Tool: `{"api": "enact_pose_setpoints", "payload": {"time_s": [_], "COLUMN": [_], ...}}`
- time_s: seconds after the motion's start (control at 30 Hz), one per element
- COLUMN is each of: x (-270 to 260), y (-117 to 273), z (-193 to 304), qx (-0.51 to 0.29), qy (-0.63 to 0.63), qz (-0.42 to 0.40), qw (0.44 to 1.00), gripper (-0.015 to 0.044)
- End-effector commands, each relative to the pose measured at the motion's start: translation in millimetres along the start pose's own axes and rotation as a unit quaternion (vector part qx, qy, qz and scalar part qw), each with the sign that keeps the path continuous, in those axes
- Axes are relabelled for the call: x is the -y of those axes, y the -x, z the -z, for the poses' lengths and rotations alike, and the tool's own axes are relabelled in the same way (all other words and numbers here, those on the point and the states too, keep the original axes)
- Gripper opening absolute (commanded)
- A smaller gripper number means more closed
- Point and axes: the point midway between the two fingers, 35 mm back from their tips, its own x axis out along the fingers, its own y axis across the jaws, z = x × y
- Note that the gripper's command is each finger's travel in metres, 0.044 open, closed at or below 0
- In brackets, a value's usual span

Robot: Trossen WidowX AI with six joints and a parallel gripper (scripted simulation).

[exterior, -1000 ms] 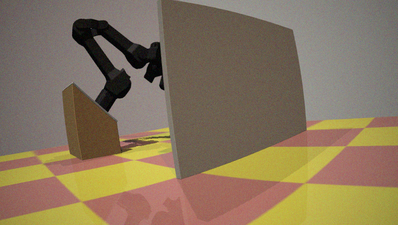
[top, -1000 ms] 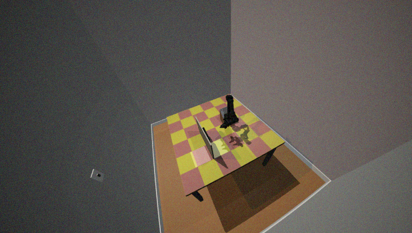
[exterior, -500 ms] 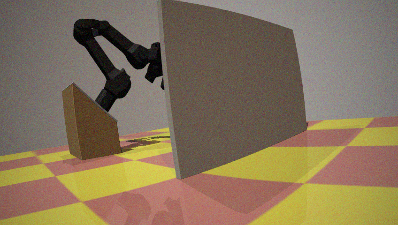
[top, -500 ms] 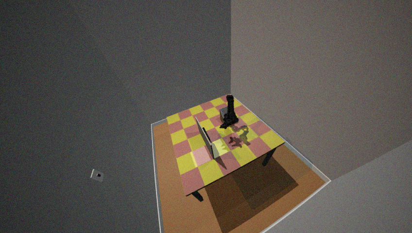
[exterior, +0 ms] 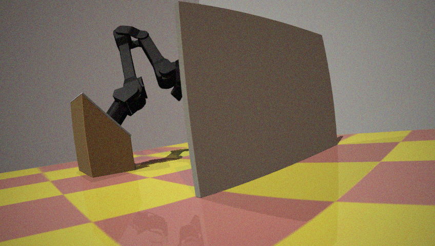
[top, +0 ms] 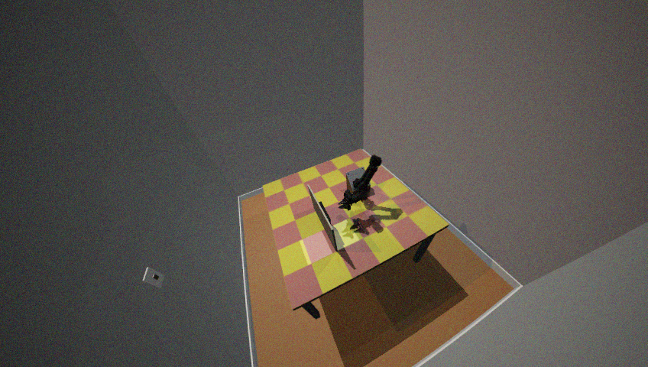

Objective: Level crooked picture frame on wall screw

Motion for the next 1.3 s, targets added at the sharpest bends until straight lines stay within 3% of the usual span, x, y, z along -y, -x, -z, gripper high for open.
{"api": "enact_pose_setpoints", "payload": {"time_s": [0.0, 0.43, 0.8, 1.27], "x": [0, 1, 0, 0], "y": [-2, -7, -82, -84], "z": [0, -6, -6, -7], "qx": [-0.001, -0.001, -0.003, -0.003], "qy": [-0.008, -0.007, -0.006, -0.006], "qz": [-0.001, -0.001, -0.003, -0.003], "qw": [1.000, 1.000, 1.000, 1.000], "gripper": [0.0260, 0.0260, 0.0260, 0.0260]}}
